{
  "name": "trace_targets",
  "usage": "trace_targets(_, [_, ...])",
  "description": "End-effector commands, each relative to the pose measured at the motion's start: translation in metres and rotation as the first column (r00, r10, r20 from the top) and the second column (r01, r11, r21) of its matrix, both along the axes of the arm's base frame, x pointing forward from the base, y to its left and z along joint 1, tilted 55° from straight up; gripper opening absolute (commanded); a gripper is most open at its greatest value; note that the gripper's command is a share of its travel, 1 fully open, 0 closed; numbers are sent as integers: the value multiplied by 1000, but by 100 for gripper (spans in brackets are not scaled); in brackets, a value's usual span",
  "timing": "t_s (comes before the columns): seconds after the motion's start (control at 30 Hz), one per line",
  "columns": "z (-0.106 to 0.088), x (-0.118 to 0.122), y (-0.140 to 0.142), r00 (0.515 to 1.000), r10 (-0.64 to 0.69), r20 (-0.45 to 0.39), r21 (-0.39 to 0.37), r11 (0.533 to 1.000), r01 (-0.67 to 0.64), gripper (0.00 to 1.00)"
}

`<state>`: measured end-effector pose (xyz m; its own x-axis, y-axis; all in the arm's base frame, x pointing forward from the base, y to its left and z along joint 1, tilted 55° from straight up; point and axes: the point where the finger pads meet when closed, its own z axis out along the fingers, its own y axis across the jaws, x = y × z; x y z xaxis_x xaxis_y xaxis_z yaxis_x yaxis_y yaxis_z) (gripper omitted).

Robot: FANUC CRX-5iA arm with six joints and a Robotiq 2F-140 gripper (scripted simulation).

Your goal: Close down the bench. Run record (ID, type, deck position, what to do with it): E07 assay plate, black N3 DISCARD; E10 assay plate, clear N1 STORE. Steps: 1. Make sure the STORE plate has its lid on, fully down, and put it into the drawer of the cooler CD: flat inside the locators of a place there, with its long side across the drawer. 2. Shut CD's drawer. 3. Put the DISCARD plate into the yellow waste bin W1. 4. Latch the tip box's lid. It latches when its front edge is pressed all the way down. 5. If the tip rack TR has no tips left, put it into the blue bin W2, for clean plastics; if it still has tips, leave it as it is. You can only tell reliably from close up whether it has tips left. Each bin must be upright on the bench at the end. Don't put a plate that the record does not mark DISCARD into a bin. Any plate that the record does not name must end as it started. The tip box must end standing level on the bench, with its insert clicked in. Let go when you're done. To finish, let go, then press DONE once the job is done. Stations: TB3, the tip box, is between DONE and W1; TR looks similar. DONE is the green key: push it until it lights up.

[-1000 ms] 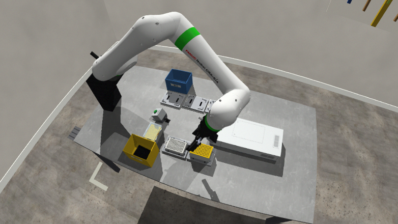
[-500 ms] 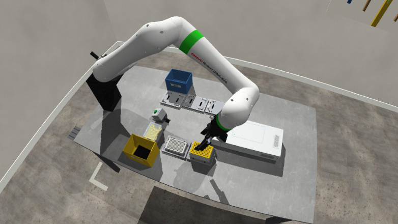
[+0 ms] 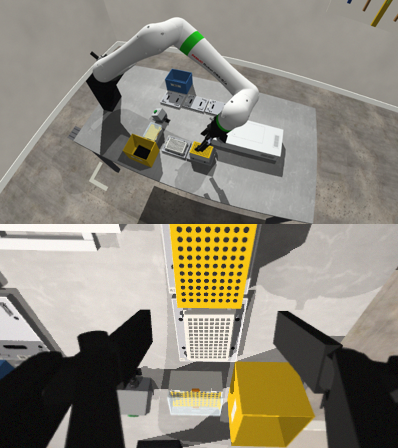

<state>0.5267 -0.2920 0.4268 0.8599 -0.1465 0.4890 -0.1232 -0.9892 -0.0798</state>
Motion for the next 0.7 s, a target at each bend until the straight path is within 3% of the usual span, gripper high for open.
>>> trace_targets(0.0, [-1, 2, -1, 1000, -1, 1, -1, 1000, 1, 70])
trace_targets(0.67, [-15, 22, -2, 1000, -1, 1, -1, 1000, 1, 70])
